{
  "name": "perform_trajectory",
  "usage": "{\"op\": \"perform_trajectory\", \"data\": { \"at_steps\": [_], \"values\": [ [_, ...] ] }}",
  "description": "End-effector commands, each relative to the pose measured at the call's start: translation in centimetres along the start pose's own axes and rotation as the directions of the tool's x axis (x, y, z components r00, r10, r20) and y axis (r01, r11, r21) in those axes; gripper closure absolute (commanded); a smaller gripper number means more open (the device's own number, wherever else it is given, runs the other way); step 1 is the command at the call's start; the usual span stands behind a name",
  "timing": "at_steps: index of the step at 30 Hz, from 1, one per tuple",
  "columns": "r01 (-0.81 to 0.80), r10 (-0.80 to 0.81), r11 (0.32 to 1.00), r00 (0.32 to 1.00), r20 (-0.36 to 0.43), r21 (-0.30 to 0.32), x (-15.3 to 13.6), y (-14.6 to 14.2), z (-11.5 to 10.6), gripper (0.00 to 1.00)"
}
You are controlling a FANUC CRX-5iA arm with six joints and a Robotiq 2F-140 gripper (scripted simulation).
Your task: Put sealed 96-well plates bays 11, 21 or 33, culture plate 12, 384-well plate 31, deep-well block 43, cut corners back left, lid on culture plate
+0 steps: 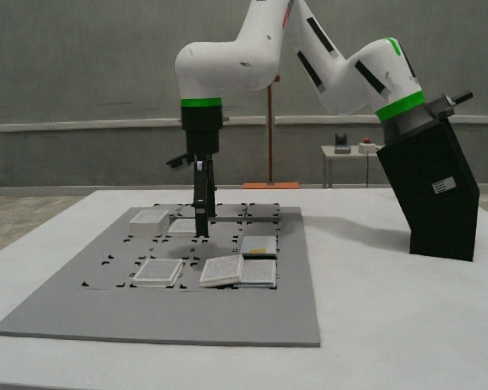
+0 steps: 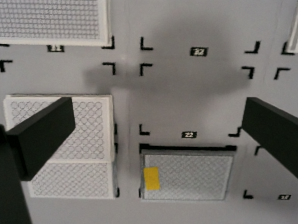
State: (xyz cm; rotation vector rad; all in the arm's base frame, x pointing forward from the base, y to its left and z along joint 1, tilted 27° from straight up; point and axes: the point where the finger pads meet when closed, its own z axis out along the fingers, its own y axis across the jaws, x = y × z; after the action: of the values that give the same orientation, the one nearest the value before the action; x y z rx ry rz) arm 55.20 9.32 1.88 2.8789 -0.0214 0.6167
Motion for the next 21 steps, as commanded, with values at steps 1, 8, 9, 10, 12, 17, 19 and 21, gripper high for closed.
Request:
{"op": "perform_trajectory", "data": {
  "at_steps": [1,8,9,10,12,17,19,21],
  "values": [
    [0.000,0.000,1.000,1.000,-0.002,0.000,-0.5,-1.4,0.0,0.00],
    [0.000,0.000,1.000,1.000,-0.002,0.000,-1.2,-3.3,0.1,0.00],
    [0.000,0.000,1.000,1.000,-0.002,0.000,-1.4,-3.7,0.1,0.00],
    [0.000,0.000,1.000,1.000,-0.002,0.000,-1.5,-4.0,0.1,0.00],
    [0.000,0.000,1.000,1.000,-0.002,0.000,-1.8,-4.8,0.1,0.00],
    [0.000,0.000,1.000,1.000,-0.002,0.000,-2.6,-6.6,0.2,0.00],
    [0.000,0.000,1.000,1.000,-0.002,0.000,-2.9,-7.4,0.2,0.00],
    [0.000,0.000,1.000,1.000,-0.002,0.000,-3.2,-8.1,0.2,0.00]
  ]
}}
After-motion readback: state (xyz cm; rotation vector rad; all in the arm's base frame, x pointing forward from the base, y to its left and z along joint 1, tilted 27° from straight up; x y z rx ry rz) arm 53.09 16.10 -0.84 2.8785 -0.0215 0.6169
